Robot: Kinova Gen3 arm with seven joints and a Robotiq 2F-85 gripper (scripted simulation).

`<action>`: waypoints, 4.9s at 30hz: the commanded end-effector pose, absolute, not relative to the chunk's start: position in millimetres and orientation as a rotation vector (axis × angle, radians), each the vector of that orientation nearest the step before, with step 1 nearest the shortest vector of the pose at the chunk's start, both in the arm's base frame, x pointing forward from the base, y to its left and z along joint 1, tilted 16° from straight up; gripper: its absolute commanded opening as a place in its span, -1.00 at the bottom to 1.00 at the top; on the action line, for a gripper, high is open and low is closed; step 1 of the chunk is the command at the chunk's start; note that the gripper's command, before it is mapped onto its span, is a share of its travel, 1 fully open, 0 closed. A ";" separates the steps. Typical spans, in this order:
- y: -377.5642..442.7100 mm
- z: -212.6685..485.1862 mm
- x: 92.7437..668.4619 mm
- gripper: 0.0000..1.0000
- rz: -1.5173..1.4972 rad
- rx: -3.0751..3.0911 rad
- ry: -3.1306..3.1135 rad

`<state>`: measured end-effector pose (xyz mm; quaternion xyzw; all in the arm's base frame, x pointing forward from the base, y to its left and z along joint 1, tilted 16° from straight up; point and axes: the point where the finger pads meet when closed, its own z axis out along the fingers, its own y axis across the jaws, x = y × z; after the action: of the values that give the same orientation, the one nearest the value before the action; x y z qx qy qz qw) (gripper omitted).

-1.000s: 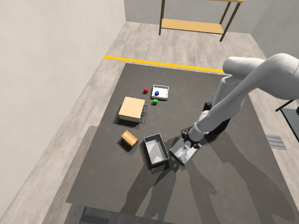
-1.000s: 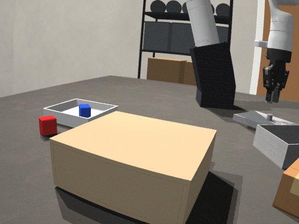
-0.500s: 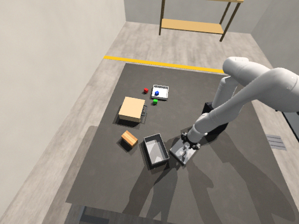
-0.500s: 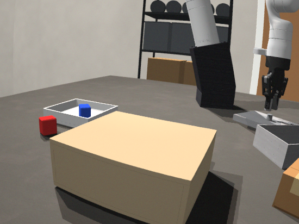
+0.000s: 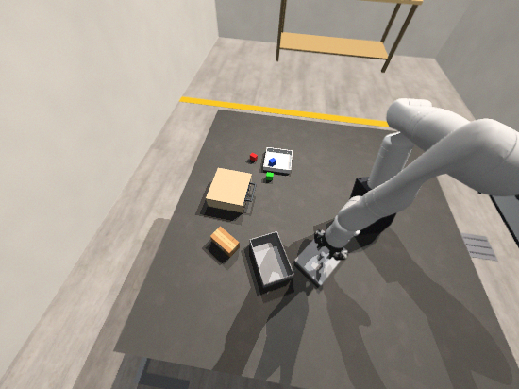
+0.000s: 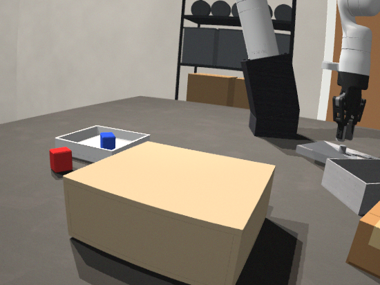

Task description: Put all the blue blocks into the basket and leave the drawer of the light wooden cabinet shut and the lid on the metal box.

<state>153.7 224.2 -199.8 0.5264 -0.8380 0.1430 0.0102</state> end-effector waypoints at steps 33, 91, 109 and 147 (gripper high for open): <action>224.7 -202.2 154.2 -0.05 0.445 1.644 -2.617; 218.7 -225.1 157.4 -0.05 0.445 1.644 -2.617; 218.7 -225.1 157.4 -0.05 0.445 1.644 -2.617; 218.7 -225.1 157.4 -0.80 0.445 1.644 -2.617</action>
<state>157.4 218.2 -225.1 0.5265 -0.8380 0.1430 0.0101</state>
